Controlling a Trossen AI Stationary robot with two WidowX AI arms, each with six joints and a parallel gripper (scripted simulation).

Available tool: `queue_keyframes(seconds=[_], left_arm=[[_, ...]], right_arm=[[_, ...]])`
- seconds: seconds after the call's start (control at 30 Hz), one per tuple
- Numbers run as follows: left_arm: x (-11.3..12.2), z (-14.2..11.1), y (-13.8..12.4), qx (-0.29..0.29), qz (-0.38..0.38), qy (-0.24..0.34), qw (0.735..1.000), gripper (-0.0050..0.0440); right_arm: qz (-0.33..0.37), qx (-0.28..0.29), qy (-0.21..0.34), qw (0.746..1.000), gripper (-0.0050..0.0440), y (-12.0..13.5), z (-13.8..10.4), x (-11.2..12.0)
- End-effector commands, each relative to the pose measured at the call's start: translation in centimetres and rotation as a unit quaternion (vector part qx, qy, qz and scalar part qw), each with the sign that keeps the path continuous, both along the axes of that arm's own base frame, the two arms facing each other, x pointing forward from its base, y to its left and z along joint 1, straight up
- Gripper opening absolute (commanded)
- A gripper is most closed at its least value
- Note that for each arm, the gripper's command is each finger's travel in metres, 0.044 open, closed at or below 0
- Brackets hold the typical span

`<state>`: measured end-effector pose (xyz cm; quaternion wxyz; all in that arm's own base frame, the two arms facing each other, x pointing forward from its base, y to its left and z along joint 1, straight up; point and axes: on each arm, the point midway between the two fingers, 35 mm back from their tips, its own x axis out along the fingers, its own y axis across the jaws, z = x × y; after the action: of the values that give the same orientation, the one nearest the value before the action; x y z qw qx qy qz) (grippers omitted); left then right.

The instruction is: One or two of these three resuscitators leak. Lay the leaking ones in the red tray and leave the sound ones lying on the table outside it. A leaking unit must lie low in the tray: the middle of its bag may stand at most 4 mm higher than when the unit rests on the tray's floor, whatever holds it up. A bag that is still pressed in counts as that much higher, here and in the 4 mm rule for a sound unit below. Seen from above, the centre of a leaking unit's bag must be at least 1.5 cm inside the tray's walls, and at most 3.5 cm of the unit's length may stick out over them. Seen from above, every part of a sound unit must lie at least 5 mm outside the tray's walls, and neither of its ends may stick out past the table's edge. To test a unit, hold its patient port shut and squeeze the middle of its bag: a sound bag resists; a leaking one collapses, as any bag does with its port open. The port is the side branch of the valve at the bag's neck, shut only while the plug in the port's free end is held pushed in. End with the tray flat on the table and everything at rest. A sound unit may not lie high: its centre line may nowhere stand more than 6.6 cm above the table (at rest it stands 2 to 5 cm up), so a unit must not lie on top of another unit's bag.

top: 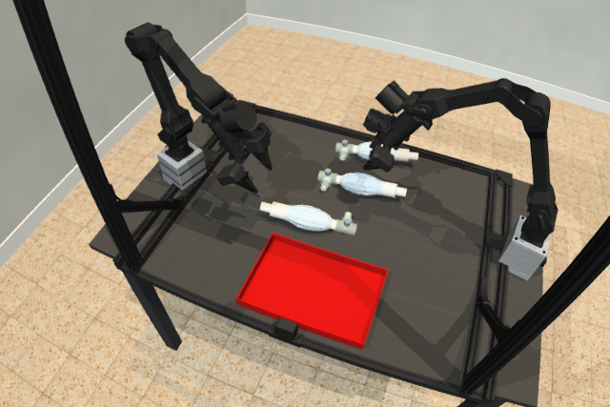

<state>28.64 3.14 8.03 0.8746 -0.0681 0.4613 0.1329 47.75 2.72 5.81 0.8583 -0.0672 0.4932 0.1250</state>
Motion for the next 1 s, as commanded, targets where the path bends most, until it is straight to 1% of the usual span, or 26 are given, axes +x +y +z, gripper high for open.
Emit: queue_keyframes(seconds=[0.0, 0.17, 0.3, 0.5, 0.53, 0.87, 0.97], left_arm=[[0.1, 0.1, 0.0, 0.000, 0.001, -0.002, 1.000, 0.0409], [0.1, 0.1, 0.0, 0.000, 0.001, -0.002, 1.000, 0.0409], [0.1, 0.1, 0.0, 0.000, 0.001, -0.002, 1.000, 0.0409], [0.1, 0.1, 0.0, 0.000, 0.001, -0.002, 1.000, 0.0409], [0.0, 0.1, 0.0, 0.000, 0.000, -0.001, 1.000, 0.0409], [0.0, 0.1, 0.0, 0.000, 0.000, -0.001, 1.000, 0.0409], [0.0, 0.1, 0.0, 0.000, 0.000, -0.001, 1.000, 0.0409]], right_arm=[[0.001, 0.000, -0.003, 1.000, 0.0440, -2.2, -0.3, 1.1], [0.015, 0.005, -0.016, 1.000, 0.0440, -8.0, -1.2, 3.4], [0.025, 0.008, -0.031, 0.999, 0.0440, -13.0, -2.0, 4.5], [0.025, 0.008, -0.031, 0.999, 0.0440, -13.0, -2.0, 4.5], [0.014, 0.007, -0.027, 1.000, 0.0440, -13.7, -2.1, 4.1], [0.030, 0.009, -0.040, 0.999, 0.0440, -15.6, -2.5, 4.8], [0.030, 0.009, -0.040, 0.999, 0.0440, -15.6, -2.5, 4.8]])
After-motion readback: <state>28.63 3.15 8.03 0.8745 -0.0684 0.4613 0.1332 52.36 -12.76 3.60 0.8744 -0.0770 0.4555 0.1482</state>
